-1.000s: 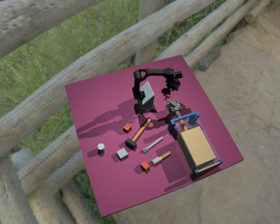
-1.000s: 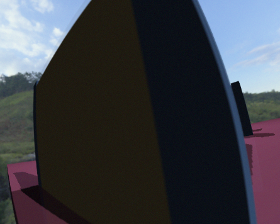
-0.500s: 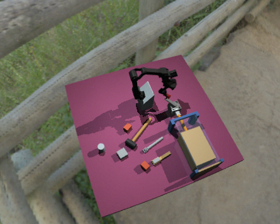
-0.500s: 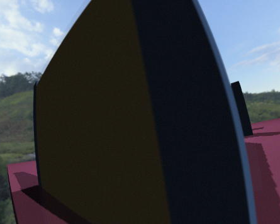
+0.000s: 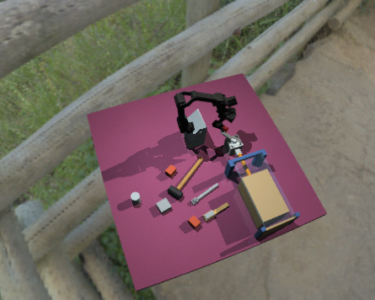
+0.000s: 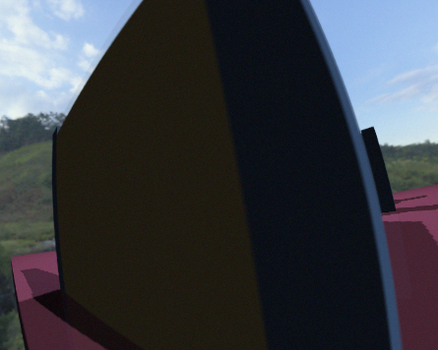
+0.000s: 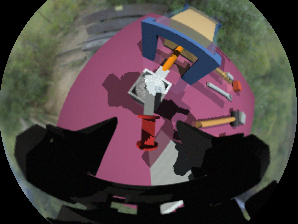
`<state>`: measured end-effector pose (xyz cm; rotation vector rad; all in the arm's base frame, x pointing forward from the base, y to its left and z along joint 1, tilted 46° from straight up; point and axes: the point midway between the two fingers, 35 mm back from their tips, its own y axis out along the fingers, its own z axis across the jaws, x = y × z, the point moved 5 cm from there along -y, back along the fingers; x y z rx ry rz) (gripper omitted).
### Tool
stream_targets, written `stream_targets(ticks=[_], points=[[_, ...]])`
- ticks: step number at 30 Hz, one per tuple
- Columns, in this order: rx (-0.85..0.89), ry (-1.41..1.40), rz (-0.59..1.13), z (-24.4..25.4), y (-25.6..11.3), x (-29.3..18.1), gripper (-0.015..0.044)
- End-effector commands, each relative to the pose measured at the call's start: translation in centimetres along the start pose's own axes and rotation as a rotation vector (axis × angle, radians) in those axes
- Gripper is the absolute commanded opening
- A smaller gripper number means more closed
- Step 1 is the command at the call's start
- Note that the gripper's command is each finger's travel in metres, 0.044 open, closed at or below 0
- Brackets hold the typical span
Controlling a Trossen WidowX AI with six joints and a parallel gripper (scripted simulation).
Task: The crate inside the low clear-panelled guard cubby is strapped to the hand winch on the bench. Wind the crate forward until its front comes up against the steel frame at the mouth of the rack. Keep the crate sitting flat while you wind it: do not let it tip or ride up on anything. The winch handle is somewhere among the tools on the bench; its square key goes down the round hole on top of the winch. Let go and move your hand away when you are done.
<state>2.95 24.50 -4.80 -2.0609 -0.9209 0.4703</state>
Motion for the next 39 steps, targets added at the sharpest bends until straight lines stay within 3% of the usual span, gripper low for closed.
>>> stream_targets(ticks=[1, 25, 39], points=[[-0.007, -0.004, 0.001, -0.1, 0.7, -0.4, 0.0440], [-0.012, -0.005, 0.000, -0.2, 3.8, -2.0, 0.0440], [-0.007, 0.000, 0.001, -0.1, 3.5, -1.8, 0.0072]])
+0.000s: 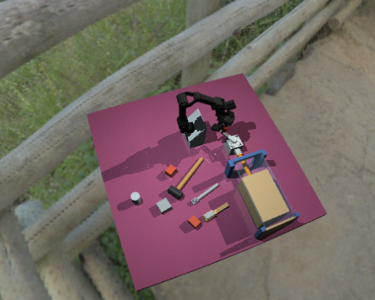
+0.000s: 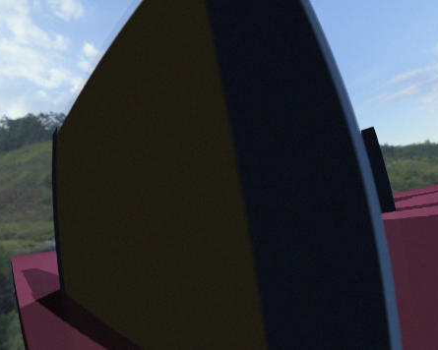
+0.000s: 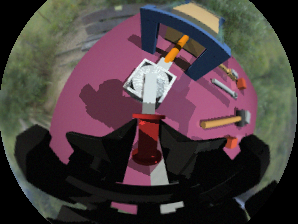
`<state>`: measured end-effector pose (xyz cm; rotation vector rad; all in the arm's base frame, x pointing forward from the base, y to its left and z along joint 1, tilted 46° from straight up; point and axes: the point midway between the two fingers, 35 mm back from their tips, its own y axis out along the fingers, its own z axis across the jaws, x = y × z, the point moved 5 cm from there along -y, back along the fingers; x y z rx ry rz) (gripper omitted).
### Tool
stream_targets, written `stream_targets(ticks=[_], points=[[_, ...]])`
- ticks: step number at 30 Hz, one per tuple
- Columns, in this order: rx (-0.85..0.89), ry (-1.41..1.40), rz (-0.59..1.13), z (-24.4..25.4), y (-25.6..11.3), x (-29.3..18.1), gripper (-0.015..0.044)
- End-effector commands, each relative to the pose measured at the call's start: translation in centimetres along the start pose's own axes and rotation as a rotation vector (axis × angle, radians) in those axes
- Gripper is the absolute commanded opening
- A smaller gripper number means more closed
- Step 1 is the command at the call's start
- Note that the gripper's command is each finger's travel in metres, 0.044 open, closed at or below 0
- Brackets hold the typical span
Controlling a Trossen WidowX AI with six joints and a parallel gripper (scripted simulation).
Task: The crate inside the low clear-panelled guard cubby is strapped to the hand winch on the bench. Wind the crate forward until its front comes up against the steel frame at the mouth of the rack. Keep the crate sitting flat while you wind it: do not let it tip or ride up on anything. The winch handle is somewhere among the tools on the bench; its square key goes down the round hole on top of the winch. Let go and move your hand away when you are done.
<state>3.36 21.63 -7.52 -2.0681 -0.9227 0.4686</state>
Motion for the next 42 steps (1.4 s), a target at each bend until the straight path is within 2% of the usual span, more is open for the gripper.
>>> stream_targets(ticks=[1, 2, 5, 42], points=[[0.000, 0.000, 0.000, 0.0, 0.0, 0.0, 0.0046], [0.000, 0.000, 0.000, 0.0, 0.0, 0.0, 0.0020], [0.000, 0.000, 0.000, 0.0, 0.0, 0.0, 0.0000], [-0.006, -0.005, -0.001, -2.0, 0.4, -0.1, 0.0000]])
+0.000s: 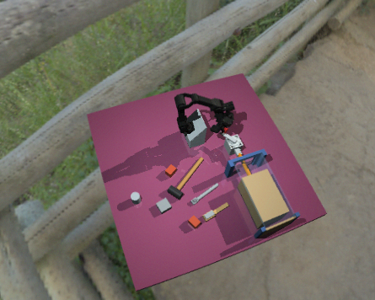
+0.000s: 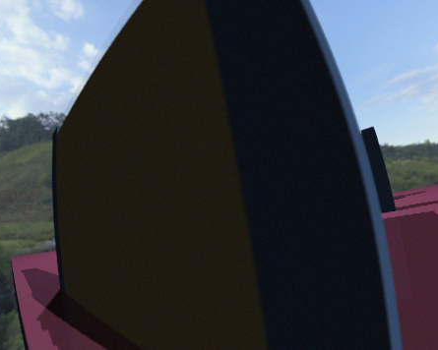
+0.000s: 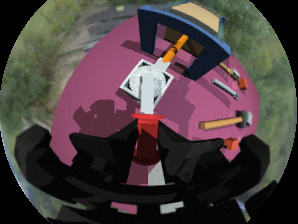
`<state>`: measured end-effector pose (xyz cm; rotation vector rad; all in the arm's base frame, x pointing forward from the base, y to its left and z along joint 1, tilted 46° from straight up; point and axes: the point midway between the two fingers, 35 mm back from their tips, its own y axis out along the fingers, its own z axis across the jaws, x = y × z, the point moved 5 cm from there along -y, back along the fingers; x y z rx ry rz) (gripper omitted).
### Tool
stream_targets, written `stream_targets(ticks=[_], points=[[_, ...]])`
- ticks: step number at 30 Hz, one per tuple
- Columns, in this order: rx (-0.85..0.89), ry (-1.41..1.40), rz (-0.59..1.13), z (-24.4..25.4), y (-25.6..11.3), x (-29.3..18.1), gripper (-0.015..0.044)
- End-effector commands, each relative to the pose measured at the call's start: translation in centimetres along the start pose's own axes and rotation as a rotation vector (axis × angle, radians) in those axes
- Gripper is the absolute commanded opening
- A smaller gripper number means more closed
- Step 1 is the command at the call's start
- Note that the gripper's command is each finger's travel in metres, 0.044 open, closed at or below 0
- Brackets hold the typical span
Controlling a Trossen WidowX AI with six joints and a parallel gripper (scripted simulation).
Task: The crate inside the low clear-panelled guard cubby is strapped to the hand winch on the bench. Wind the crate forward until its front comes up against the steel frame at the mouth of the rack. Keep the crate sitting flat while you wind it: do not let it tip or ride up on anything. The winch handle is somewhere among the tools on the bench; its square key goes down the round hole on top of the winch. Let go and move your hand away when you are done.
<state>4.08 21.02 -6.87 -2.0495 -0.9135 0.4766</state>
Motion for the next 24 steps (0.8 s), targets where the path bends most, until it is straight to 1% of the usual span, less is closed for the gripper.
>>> stream_targets(ticks=[1, 24], points=[[-0.028, -0.005, -0.001, -1.0, 0.4, -0.1, 0.0000], [-0.031, -0.004, -0.002, -3.7, 0.7, 0.7, 0.0000]])
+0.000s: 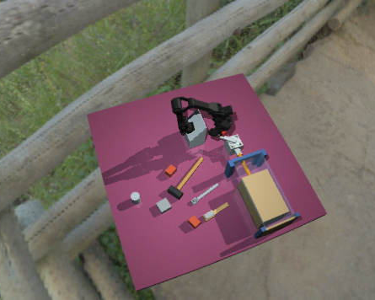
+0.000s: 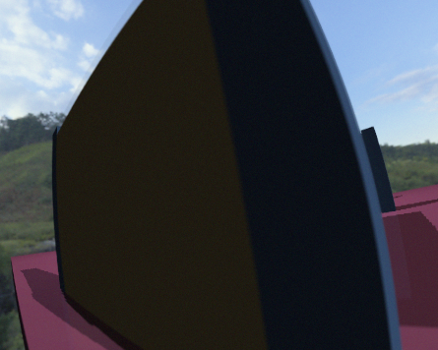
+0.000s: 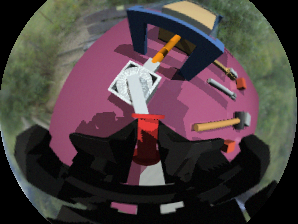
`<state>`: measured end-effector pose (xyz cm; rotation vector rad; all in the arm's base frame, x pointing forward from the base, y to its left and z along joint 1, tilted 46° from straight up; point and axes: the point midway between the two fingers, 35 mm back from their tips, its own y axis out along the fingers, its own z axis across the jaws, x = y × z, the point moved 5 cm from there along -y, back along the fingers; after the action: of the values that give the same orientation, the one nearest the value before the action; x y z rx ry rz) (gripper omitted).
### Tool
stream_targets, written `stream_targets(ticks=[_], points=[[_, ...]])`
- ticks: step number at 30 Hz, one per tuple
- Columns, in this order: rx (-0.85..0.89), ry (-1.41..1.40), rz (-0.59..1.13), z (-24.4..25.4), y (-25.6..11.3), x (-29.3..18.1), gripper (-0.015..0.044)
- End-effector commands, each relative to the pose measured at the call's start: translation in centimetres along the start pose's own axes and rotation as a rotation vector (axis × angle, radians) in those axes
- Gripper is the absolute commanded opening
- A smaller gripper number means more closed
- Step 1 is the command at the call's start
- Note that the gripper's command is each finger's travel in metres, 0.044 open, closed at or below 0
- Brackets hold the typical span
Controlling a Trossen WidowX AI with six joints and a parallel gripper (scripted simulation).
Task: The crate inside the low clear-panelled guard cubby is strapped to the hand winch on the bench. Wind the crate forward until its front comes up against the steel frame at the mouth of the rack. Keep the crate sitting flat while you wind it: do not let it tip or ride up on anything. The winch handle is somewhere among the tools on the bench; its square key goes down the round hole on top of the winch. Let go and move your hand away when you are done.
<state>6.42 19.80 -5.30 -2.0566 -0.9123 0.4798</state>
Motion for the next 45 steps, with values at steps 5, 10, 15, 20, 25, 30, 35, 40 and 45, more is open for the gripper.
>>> stream_targets(ticks=[5, 10, 15, 20, 25, 30, 35, 40, 45], points=[[-0.026, -0.002, -0.007, -1.2, 0.6, 0.4, 0.0000], [-0.027, -0.002, -0.007, -1.8, 0.7, 0.7, 0.0000], [-0.027, -0.002, -0.007, -2.3, 0.8, 1.0, 0.0000], [-0.028, -0.001, -0.007, -2.8, 1.0, 1.3, 0.0000], [-0.028, -0.001, -0.007, -3.3, 1.1, 1.7, 0.0000], [-0.029, -0.001, -0.007, -3.7, 1.3, 2.1, 0.0000], [-0.030, -0.001, -0.007, -4.1, 1.5, 2.5, 0.0000], [-0.030, -0.001, -0.008, -4.5, 1.7, 3.0, 0.0000], [-0.031, -0.001, -0.008, -4.9, 1.9, 3.4, 0.0000]])
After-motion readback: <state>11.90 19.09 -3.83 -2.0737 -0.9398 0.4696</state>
